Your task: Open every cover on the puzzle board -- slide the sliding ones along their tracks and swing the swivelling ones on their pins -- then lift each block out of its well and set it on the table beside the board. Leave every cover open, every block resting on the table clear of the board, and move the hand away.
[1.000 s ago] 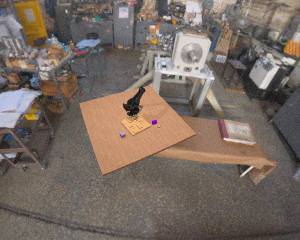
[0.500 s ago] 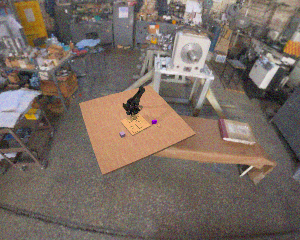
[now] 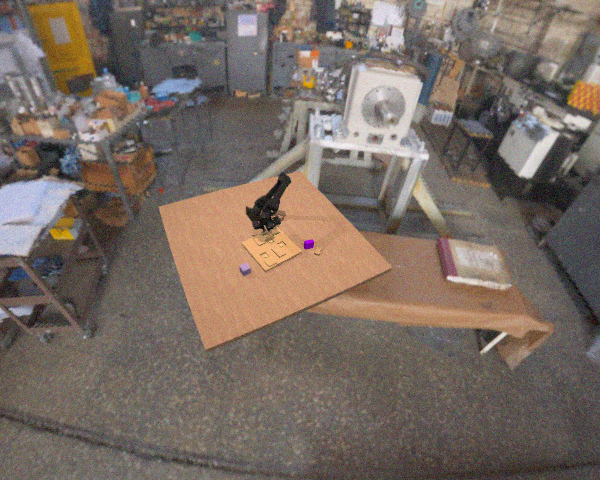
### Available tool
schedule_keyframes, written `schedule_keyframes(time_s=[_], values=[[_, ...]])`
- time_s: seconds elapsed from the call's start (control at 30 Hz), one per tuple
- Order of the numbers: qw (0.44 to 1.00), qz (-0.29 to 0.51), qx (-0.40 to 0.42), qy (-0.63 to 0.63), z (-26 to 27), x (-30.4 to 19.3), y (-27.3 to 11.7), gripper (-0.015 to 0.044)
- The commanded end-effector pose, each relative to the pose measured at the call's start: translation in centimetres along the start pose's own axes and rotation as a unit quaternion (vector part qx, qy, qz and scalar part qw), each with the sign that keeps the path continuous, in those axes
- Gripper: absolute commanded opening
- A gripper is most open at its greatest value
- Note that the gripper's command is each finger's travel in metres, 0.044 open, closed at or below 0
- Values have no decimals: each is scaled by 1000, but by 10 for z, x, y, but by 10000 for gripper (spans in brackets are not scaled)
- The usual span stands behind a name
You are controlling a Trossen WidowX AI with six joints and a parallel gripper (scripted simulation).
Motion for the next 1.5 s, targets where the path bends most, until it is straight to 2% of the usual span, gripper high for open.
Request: schedule_keyframes(time_s=[0.0, 0.17, 0.57, 1.47], values=[[999, -1, 2, 33, 0, 0, 1, 144], [999, -1, 2, 52, 0, 0, 1, 144], [1000, -1, 3, -26, 0, 0, 8, 144], [1000, -1, 3, -27, 0, -1, 9, 144]])
Point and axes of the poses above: the point midway between the two fingers, 35 mm back from their tips, its own y axis out along the fingers, its own z axis across the jaws, x = y × z, the point moved 7 cm from there along -y, back along the fingers, and after that the axes turned 11 degrees about y, right-handed, at the moved point
